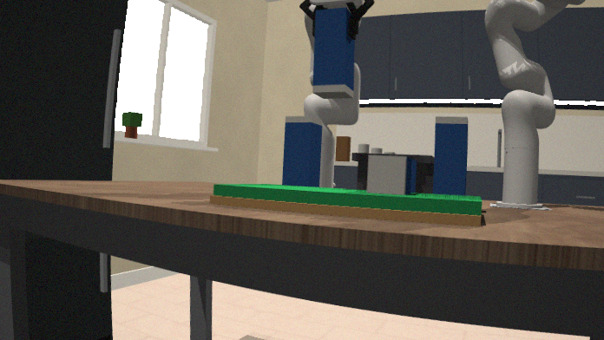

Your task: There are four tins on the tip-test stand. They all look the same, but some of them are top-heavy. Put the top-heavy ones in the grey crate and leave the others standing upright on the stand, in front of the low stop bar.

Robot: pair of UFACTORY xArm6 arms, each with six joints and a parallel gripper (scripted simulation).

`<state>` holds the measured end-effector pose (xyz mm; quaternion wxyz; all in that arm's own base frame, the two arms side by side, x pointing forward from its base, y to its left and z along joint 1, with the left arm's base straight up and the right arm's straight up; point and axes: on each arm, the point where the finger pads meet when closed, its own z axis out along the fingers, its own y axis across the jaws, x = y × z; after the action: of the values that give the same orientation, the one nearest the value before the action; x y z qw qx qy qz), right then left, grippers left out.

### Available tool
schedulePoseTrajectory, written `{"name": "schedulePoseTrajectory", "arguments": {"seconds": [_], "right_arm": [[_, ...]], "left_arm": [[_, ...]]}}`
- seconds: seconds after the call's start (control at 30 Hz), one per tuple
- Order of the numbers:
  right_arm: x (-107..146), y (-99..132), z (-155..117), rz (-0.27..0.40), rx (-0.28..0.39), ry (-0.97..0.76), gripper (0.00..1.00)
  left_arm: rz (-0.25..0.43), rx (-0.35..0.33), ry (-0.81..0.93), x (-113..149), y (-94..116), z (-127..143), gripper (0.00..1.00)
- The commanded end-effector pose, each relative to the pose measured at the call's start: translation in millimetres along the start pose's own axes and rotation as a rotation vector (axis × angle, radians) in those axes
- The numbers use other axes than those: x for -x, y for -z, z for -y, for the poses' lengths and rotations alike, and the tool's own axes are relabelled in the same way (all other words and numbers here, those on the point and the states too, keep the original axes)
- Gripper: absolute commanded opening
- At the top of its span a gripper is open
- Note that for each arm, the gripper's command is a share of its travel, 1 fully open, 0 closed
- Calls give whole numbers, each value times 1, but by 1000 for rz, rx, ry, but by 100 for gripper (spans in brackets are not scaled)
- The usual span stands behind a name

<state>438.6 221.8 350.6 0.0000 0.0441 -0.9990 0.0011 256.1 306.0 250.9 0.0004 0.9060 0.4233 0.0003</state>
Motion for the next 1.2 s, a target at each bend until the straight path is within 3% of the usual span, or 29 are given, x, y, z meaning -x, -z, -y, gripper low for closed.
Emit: {"name": "schedulePoseTrajectory", "arguments": {"seconds": [0.0,1.17], "right_arm": [[1,9,0,4,2,0,0],[-67,9,-3,3,0,-2,0]], "left_arm": [[-4,0,0,-1,2,0,100],[-4,0,0,-1,2,0,100]]}}
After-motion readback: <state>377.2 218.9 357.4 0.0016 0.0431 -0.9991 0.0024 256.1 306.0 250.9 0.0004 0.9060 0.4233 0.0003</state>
